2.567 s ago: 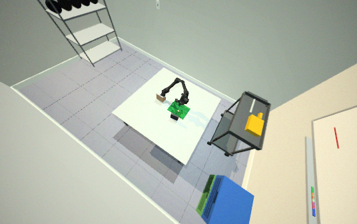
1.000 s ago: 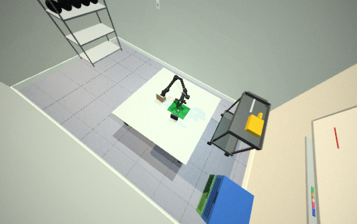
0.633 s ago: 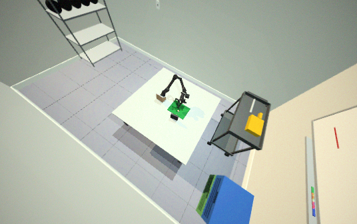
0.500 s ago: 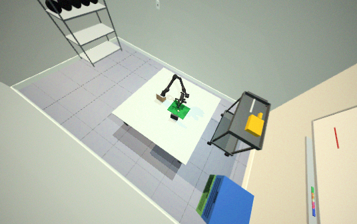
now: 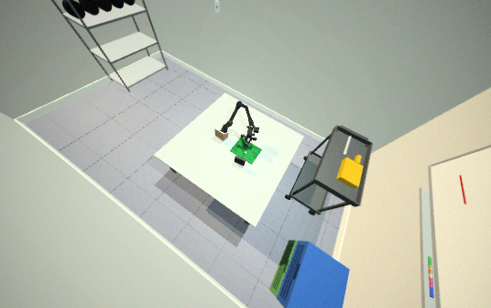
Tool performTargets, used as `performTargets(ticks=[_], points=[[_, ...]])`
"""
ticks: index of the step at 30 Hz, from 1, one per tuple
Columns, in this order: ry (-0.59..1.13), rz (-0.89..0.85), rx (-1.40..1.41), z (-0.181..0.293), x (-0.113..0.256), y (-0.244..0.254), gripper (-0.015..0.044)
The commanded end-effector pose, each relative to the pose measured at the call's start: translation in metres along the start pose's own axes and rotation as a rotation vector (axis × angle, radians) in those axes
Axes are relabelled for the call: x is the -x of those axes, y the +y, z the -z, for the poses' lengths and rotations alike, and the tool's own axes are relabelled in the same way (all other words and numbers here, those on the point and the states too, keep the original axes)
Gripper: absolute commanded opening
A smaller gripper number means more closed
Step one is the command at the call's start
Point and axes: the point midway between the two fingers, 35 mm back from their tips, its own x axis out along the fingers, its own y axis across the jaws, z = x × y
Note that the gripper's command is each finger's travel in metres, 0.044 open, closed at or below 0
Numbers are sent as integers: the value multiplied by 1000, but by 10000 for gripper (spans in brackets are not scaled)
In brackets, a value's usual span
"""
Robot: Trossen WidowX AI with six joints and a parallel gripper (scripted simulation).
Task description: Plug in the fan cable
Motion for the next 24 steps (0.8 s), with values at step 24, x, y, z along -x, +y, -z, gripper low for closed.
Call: performTargets(ticks=[24], points=[[-155,-106,-104,-6,18,2,0]])
